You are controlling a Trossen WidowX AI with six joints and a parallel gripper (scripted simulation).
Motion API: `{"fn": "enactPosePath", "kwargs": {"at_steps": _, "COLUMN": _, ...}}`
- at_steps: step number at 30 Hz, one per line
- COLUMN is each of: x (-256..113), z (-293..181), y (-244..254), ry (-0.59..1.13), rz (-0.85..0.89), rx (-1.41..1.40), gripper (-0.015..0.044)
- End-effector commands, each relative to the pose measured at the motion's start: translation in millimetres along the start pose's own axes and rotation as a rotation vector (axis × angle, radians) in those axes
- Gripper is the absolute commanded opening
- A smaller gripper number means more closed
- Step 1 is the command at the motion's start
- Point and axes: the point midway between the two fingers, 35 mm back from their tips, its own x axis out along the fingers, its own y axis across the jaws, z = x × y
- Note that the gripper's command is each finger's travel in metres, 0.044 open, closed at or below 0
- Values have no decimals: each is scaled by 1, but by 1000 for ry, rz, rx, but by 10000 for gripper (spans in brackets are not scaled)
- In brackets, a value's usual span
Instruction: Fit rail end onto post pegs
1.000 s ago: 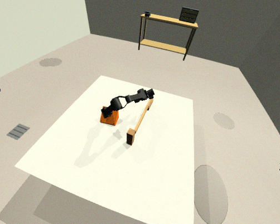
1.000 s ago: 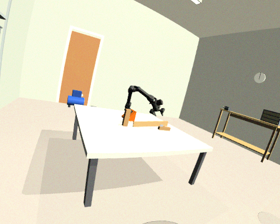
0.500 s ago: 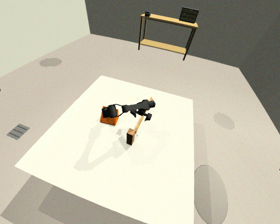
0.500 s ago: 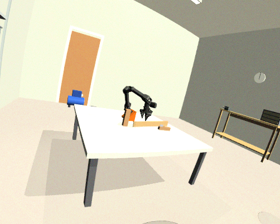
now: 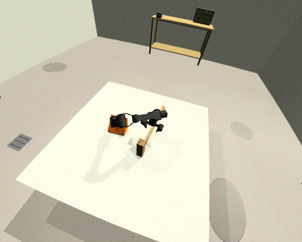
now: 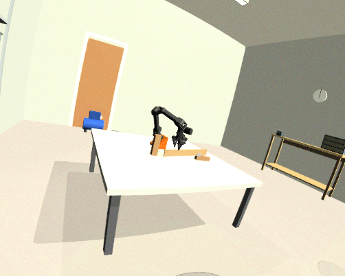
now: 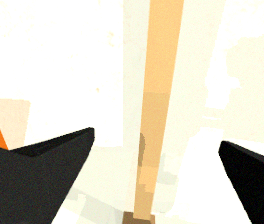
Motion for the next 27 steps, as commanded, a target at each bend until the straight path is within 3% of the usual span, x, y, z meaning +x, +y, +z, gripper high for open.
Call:
{"fn": "enactPosePath", "kwargs": {"at_steps": 1, "x": 8, "z": -1, "y": 1, "ry": 7, "rz": 4, "rx": -9, "gripper": 440}}
{"fn": "enactPosePath", "kwargs": {"at_steps": 27, "x": 49, "z": -2, "y": 2, "ry": 9, "rz": 3, "rx": -9, "gripper": 440}}
